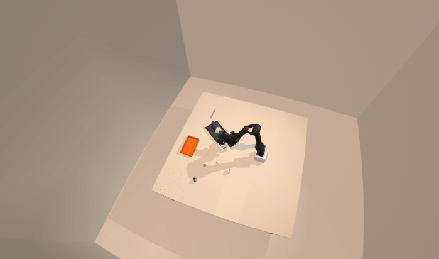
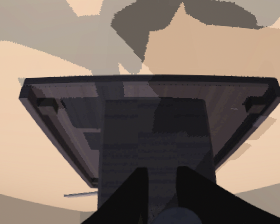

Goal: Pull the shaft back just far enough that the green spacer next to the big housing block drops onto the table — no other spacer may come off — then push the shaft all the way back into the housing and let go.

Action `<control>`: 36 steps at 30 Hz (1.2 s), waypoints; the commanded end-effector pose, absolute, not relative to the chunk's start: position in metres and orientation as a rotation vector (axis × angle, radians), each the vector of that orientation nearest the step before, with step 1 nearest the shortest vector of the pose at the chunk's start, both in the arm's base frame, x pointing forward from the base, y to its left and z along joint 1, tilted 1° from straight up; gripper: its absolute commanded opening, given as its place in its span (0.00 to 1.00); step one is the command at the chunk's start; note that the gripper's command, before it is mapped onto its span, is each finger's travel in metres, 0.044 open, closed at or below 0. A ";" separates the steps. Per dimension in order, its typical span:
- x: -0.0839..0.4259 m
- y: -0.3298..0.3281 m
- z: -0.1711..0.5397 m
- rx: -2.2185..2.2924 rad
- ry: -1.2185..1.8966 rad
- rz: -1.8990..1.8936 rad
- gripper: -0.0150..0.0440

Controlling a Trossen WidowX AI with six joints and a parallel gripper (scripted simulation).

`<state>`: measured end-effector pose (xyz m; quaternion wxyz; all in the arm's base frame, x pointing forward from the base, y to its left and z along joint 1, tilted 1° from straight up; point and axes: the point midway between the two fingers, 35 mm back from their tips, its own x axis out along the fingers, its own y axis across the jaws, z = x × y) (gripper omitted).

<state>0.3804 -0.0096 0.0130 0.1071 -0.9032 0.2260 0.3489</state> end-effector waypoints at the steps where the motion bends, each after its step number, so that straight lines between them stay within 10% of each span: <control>1: 0.383 -0.011 0.015 -2.662 0.670 1.020 0.25; 36: 0.386 -0.013 0.015 -2.662 0.670 1.019 0.25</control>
